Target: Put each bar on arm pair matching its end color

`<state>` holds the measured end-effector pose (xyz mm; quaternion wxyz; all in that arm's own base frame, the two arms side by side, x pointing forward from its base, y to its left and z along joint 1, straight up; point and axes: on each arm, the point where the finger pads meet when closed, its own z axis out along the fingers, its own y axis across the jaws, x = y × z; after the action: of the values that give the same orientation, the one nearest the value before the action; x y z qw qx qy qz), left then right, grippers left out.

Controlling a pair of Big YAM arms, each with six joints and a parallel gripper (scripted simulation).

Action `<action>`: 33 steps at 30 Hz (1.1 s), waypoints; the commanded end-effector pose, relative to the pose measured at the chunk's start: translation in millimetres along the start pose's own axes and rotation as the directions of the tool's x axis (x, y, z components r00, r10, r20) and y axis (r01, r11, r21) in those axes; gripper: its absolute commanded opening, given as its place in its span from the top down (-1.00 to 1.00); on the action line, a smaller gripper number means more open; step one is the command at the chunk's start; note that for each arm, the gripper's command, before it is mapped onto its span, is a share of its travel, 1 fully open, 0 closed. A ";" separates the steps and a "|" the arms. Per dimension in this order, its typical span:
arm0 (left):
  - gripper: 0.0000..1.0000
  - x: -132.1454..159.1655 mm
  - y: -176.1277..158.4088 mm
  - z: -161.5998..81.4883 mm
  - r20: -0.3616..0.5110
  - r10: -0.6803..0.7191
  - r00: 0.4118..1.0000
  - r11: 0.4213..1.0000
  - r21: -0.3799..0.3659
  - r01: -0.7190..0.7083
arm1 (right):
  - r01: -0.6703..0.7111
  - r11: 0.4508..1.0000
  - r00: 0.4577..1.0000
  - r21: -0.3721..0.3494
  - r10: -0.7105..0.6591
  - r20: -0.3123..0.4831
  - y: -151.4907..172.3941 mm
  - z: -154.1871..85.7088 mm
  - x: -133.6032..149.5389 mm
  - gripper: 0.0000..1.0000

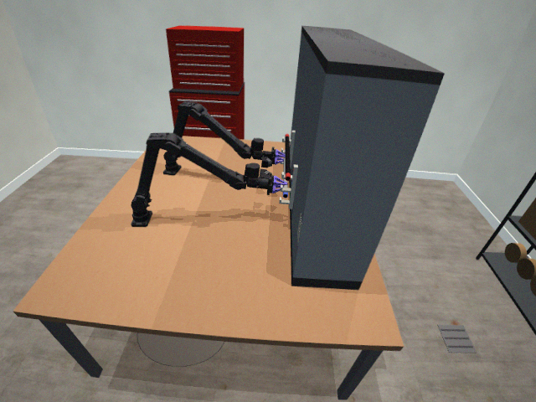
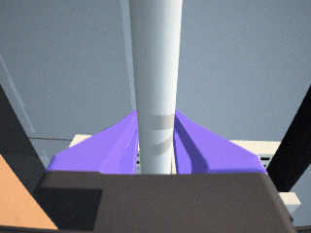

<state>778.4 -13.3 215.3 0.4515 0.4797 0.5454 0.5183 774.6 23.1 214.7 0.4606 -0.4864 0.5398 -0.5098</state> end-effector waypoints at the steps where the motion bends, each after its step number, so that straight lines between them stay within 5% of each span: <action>1: 1.00 5.0 63.5 -2.1 -0.010 -0.021 1.000 0.994 -0.111 0.020 | -0.015 0.995 1.000 0.100 0.016 -0.014 -62.0 2.4 8.3 1.00; 33: 1.00 3.9 43.2 -26.1 -0.010 -0.021 1.000 0.994 -0.111 0.020 | -0.015 0.995 1.000 0.100 0.016 -0.014 -43.0 -21.7 9.3 1.00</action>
<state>758.0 -13.6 214.8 0.4573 0.4710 0.5416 0.5250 762.7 26.9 215.1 0.4663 -0.4847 0.5328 -0.5135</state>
